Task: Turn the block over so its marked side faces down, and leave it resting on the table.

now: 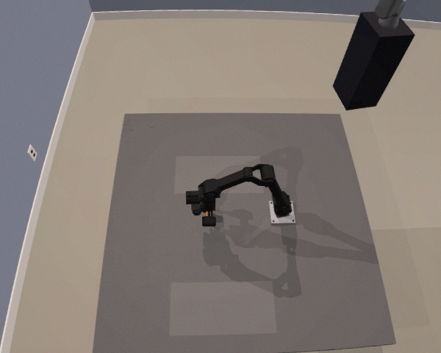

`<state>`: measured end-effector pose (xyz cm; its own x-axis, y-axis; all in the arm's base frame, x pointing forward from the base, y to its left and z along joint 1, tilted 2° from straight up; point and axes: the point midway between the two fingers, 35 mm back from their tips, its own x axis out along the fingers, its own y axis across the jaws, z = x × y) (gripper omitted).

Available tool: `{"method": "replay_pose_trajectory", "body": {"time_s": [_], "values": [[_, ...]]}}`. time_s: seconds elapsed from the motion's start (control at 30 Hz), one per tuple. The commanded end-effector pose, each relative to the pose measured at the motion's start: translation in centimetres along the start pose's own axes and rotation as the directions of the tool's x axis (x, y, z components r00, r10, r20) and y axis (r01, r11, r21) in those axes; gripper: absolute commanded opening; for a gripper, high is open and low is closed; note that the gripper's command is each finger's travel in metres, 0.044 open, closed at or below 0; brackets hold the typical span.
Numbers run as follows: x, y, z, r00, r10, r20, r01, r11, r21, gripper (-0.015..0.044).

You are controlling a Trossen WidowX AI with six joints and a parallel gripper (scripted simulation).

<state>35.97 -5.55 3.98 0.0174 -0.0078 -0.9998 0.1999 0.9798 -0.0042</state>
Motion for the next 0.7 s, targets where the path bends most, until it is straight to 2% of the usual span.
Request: {"method": "replay_pose_trajectory", "body": {"time_s": [0.0,0.33,0.67], "values": [[0.54,0.03,-0.25,1.000,0.003,-0.012,-0.003,1.000,-0.004,0.0387],[0.54,0.03,-0.25,1.000,0.003,-0.012,-0.003,1.000,-0.004,0.0125],[0.54,0.03,-0.25,1.000,0.003,-0.012,-0.003,1.000,-0.004,0.0058]]}}
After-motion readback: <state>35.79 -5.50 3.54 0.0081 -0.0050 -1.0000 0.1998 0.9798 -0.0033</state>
